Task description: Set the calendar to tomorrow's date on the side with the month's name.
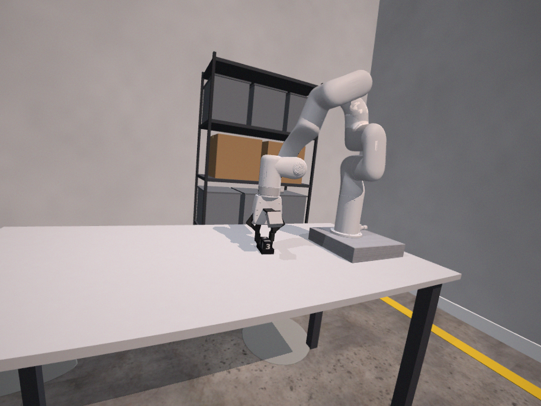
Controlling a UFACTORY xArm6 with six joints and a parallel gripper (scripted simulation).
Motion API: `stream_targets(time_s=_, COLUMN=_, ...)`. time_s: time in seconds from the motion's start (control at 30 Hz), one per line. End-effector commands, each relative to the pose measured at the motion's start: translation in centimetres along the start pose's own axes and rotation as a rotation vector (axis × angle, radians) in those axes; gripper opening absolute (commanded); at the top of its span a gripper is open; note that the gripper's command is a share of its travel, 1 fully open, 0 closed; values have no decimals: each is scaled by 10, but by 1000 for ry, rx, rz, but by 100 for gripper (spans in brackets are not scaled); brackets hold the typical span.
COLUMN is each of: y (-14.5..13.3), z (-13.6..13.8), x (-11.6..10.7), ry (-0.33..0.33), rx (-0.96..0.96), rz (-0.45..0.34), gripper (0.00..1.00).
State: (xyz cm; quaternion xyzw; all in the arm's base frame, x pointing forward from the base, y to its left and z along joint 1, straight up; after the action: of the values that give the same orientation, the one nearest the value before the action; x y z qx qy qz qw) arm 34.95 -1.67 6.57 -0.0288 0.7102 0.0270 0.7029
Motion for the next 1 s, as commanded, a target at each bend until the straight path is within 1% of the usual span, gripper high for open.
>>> stream_targets(time_s=0.0, y=0, z=1, x=-1, ry=-3, rx=0, rz=0, gripper=47)
stream_targets(time_s=0.37, y=0, z=1, x=-1, ry=-3, rx=0, rz=0, gripper=47)
stream_targets(time_s=0.6, y=0, z=1, x=-8, ry=-3, rx=0, rz=0, gripper=47)
stream_targets(time_s=0.73, y=0, z=1, x=-24, ry=-3, rx=0, rz=0, gripper=47)
stream_targets(time_s=0.97, y=0, z=1, x=-62, ry=-3, rx=0, rz=0, gripper=47)
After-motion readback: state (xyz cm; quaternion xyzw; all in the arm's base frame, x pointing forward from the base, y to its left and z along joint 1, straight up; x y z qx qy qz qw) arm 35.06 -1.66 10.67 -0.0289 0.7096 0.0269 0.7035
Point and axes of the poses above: the point where the finger pads meet when closed, its own x axis out along the fingers, its own z axis across the jaws, y = z × x, the point moved 8 cm from there along -x, back along the fingers, and after that the axes turned 11 degrees about -x, right-handed, at the moved point
